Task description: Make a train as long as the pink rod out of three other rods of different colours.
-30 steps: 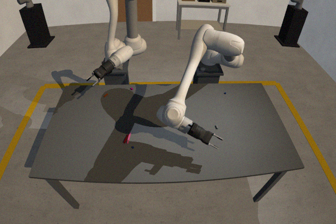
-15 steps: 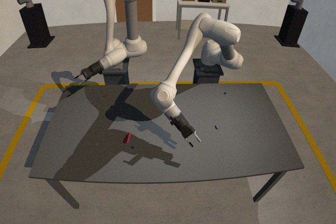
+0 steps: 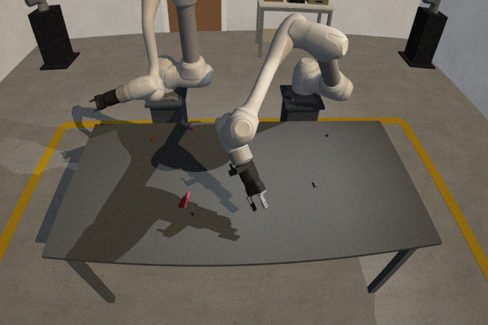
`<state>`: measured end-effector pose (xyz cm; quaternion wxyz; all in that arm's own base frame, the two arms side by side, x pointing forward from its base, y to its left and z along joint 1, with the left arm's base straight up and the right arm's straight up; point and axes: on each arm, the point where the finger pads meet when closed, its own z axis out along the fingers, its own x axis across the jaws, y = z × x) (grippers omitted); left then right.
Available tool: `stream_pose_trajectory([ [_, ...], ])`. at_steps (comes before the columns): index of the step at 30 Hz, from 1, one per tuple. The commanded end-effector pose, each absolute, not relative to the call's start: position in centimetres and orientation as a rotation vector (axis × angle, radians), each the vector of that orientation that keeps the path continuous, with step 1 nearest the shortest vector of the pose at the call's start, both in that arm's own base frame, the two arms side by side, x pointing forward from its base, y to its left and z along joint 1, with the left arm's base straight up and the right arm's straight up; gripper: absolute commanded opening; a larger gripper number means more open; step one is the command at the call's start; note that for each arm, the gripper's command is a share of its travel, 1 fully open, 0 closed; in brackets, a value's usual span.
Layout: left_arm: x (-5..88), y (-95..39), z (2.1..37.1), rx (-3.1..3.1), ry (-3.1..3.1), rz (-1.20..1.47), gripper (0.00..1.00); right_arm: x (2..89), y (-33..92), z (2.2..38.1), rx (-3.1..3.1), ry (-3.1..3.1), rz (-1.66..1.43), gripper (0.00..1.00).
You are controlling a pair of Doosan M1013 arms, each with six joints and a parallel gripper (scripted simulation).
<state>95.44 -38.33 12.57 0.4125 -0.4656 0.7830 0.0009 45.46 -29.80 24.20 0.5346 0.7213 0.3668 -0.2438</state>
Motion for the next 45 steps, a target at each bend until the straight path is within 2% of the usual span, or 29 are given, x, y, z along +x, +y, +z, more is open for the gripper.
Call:
stream_pose_trajectory([
  [1,95.1,-40.4,12.4,-1.116,2.076,0.008,1.0,40.2,-34.2,23.0,1.846,0.824,-0.772,1.0],
  [12,94.1,-46.1,11.4,-0.939,2.331,0.012,1.0,24.8,-39.3,19.7,2.228,0.708,-1.165,1.0],
  [14,94.1,-46.1,11.4,-0.939,2.331,0.012,1.0,24.8,-39.3,19.7,2.228,0.708,-1.165,1.0],
  [16,93.8,-47.9,11.2,-0.879,2.408,0.013,1.0,20.2,-39.4,18.7,2.377,0.67,-1.259,1.0],
  [26,92.8,-53.0,10.4,-0.688,2.616,0.009,1.0,10.8,-36.8,16.5,2.876,0.552,-1.37,1.0],
  [31,92.5,-54.6,10.1,-0.619,2.685,0.009,1.0,8.9,-35.7,16.0,3.043,0.513,-1.339,1.0],
  [36,91.8,-58.6,9.5,-0.45,2.834,0.009,1.0,6.2,-33.5,15.4,3.391,0.423,-1.152,1.0],
  [45,90.6,-64.8,8.6,-0.154,3.047,0.002,1.0,4.6,-31.8,15.3,3.805,0.27,-0.555,1.0],
])
